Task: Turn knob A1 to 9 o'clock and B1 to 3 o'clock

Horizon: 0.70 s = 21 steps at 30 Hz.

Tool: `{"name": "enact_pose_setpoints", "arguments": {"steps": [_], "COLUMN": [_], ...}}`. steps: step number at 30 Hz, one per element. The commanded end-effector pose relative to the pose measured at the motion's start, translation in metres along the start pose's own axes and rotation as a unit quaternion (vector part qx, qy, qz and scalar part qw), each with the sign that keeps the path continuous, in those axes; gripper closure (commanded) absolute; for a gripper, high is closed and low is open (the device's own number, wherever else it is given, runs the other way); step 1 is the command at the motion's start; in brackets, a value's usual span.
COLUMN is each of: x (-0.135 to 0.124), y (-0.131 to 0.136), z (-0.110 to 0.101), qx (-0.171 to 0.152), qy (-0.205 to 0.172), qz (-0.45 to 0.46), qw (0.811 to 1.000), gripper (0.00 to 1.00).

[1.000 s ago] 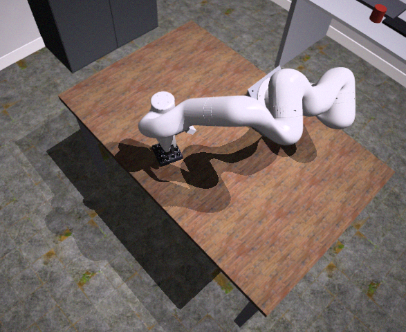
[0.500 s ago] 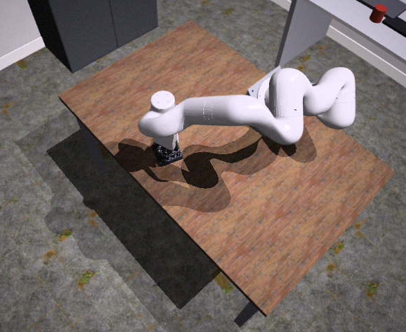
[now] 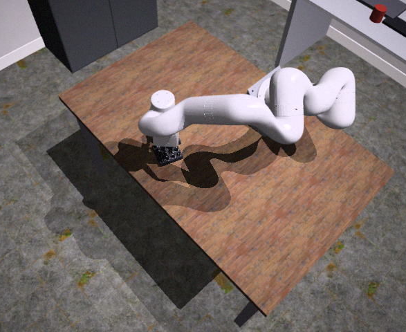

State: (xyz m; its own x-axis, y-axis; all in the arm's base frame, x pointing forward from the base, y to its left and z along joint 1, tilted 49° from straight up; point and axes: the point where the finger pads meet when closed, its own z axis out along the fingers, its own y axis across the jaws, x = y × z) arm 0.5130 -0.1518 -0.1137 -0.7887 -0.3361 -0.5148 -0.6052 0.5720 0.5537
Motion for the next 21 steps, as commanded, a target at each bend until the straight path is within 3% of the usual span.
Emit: {"name": "enact_pose_setpoints", "arguments": {"steps": [1,21], "x": [-0.0004,-0.0004], "y": [-0.0006,-0.0006], "z": [-0.0017,-0.0021], "qx": [0.004,0.004], "qy": [-0.004,-0.004], "qz": [-0.056,-0.081], "qw": [0.998,0.997], "gripper": [0.81,0.81]}}
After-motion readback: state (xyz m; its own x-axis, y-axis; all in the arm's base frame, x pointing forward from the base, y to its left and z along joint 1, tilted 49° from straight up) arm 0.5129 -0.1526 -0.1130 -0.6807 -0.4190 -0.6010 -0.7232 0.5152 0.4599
